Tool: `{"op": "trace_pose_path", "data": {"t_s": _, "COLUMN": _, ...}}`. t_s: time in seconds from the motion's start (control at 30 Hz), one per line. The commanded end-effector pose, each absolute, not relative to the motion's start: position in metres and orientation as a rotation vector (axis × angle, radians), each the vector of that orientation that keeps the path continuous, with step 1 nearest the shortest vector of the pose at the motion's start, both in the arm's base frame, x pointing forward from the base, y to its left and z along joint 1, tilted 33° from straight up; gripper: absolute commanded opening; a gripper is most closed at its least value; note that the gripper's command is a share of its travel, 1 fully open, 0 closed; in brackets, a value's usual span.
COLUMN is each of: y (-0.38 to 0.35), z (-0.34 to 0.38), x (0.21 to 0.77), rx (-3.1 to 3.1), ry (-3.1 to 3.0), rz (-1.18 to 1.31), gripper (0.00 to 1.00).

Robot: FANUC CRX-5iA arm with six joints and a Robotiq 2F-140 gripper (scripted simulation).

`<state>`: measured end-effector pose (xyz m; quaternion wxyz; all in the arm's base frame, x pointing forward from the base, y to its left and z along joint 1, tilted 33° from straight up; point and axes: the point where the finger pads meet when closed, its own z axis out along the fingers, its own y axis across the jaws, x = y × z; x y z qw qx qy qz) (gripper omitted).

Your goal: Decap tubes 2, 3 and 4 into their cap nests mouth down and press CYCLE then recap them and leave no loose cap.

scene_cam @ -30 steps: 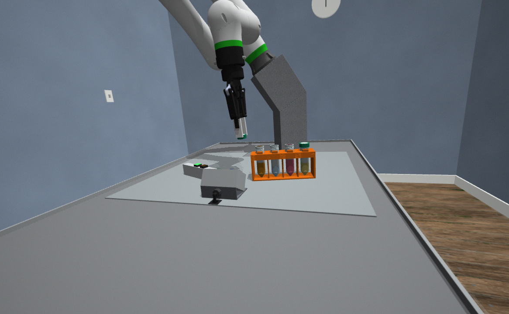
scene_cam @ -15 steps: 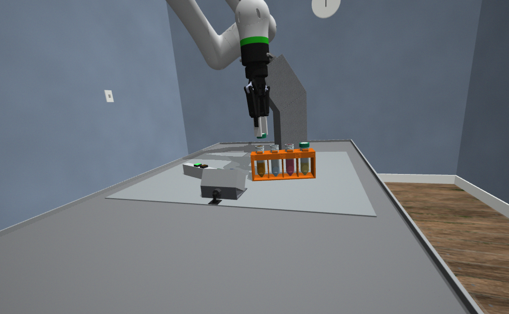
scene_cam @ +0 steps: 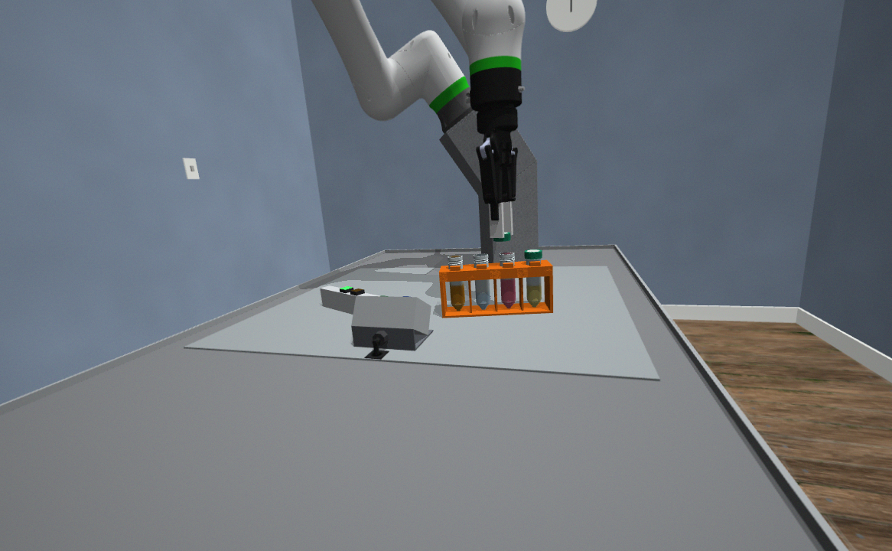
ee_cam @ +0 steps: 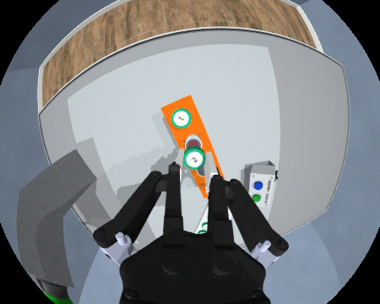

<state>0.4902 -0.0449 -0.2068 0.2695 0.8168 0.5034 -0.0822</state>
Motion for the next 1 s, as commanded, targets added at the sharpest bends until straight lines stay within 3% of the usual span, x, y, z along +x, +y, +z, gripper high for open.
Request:
{"op": "trace_pose_path", "data": {"t_s": 0.0, "y": -0.038, "z": -0.211, "x": 0.493, "rx": 2.202, "ry": 1.355, "rz": -0.226, "gripper": 0.00}}
{"op": "trace_pose_path", "data": {"t_s": 0.97, "y": -0.051, "z": -0.233, "x": 0.496, "rx": 2.202, "ry": 1.355, "rz": -0.226, "gripper": 0.00}}
